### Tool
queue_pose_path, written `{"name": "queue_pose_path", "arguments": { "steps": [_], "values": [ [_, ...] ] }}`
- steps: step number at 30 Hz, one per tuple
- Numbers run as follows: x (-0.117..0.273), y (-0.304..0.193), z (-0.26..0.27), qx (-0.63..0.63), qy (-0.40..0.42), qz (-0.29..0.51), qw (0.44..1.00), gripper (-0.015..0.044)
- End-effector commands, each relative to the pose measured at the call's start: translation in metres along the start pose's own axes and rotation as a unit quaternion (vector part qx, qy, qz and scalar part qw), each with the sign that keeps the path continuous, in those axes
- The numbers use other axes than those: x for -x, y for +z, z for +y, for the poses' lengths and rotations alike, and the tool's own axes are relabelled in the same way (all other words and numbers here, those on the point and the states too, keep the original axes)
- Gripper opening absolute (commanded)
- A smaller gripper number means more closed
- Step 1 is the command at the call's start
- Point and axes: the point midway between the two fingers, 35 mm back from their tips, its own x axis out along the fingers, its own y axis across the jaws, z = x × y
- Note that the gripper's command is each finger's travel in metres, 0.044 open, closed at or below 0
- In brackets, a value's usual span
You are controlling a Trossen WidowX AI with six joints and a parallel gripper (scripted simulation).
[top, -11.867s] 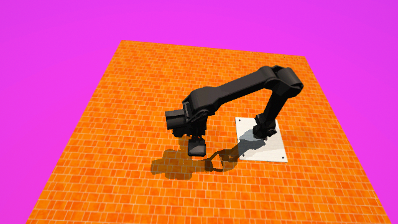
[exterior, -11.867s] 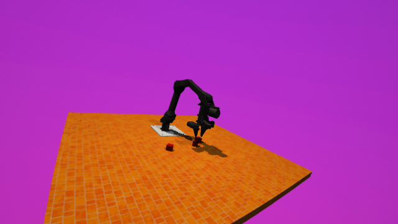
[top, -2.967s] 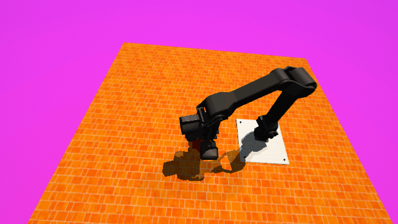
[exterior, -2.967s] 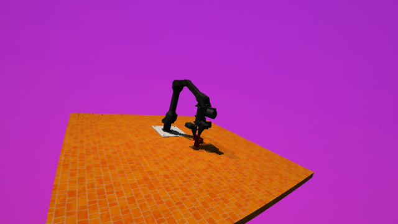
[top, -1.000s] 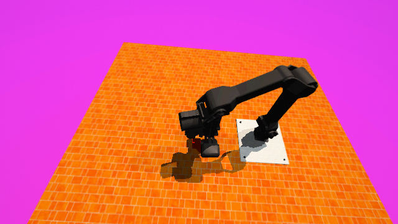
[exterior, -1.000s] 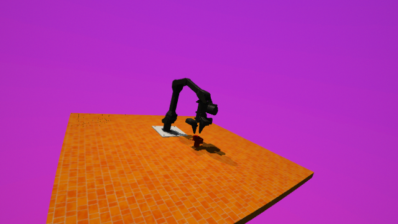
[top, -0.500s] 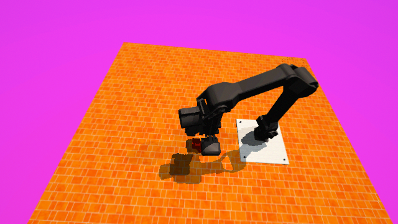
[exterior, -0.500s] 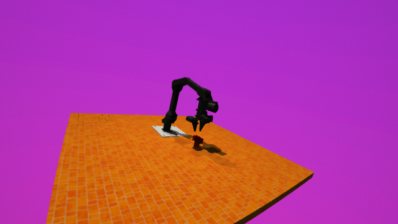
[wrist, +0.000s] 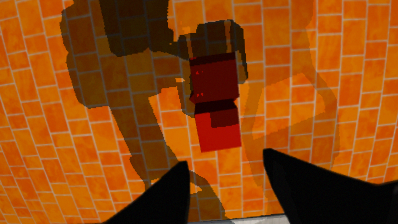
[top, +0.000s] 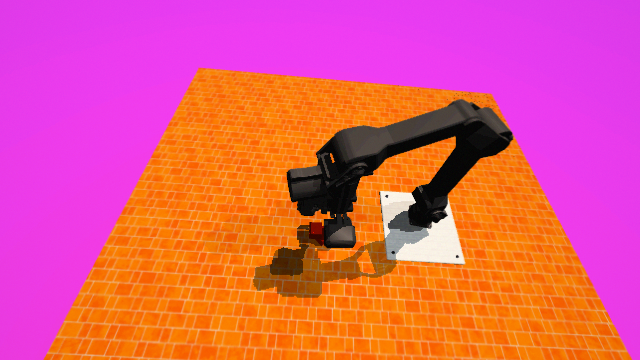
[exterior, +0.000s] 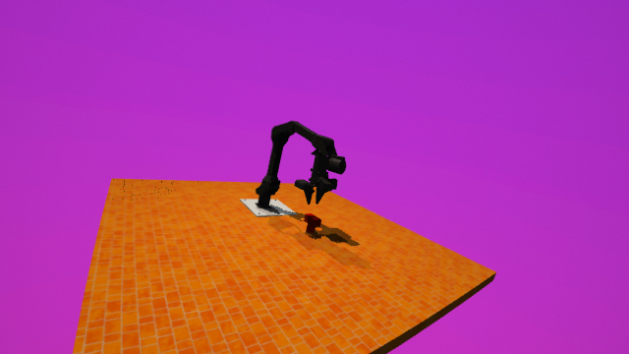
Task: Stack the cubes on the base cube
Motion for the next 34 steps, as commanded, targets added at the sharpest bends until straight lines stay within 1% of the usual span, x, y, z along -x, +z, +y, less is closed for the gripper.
{"name": "queue_pose_path", "arguments": {
  "steps": [1, 3, 10, 11, 15, 17, 23, 25, 34],
  "values": [
    [0.004, 0.000, 0.000, 0.002, 0.001, -0.004, 1.000, 0.0205],
    [0.004, 0.000, 0.000, 0.002, 0.001, -0.004, 1.000, 0.0205],
    [0.010, 0.000, 0.000, 0.000, 0.000, 0.000, 1.000, 0.0389],
    [0.011, 0.000, 0.000, 0.000, 0.000, 0.000, 1.000, 0.0400],
    [0.013, 0.000, 0.000, 0.000, 0.000, 0.000, 1.000, 0.0400],
    [0.010, 0.000, 0.010, 0.000, 0.001, 0.000, 1.000, 0.0400],
    [0.013, -0.016, 0.095, 0.000, 0.005, 0.001, 1.000, 0.0400],
    [0.014, -0.023, 0.114, 0.000, 0.006, 0.002, 1.000, 0.0400],
    [0.014, -0.024, 0.117, 0.000, 0.006, 0.002, 1.000, 0.0400]
  ]
}}
